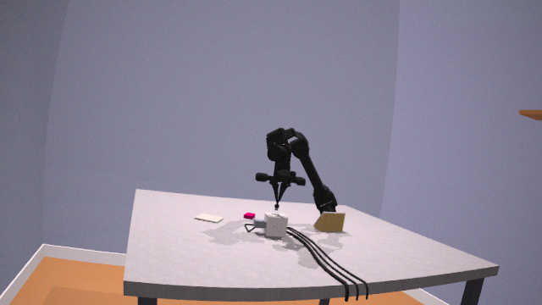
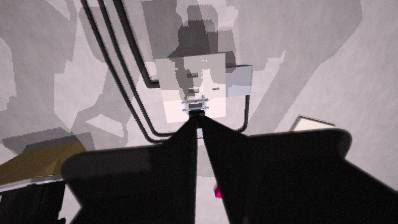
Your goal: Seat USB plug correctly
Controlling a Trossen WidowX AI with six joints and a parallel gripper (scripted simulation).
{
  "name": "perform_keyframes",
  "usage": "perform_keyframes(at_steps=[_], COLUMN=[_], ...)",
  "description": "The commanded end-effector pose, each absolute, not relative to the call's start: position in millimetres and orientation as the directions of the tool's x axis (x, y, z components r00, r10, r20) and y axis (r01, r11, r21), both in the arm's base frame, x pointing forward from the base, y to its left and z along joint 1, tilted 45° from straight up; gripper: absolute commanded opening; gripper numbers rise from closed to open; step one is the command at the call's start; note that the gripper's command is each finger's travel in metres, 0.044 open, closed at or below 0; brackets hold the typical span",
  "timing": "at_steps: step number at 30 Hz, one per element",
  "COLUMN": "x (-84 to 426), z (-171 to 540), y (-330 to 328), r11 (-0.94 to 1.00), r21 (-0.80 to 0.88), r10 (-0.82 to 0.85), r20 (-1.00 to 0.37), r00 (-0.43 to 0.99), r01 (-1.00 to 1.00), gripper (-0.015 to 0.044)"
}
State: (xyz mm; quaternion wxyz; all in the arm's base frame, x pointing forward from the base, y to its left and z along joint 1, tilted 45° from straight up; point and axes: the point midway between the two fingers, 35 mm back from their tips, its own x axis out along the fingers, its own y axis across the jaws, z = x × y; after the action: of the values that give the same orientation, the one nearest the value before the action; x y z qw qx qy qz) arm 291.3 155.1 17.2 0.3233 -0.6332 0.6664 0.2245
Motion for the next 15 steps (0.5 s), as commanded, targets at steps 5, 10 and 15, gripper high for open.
perform_keyframes(at_steps=[5, 10, 15], x=[291.9, 291.7, 291.4], z=[21.8, 22.2, 21.4], y=[160.7, 160.9, 159.6], r11=[0.104, 0.102, 0.144], r21=[-0.114, -0.113, -0.155], r10=[-0.693, -0.694, -0.697], r20=[-0.721, -0.720, -0.717], r00=[0.010, 0.010, 0.011], r01=[-0.988, -0.988, -0.977], gripper=[0.0000, 0.0000, 0.0000])
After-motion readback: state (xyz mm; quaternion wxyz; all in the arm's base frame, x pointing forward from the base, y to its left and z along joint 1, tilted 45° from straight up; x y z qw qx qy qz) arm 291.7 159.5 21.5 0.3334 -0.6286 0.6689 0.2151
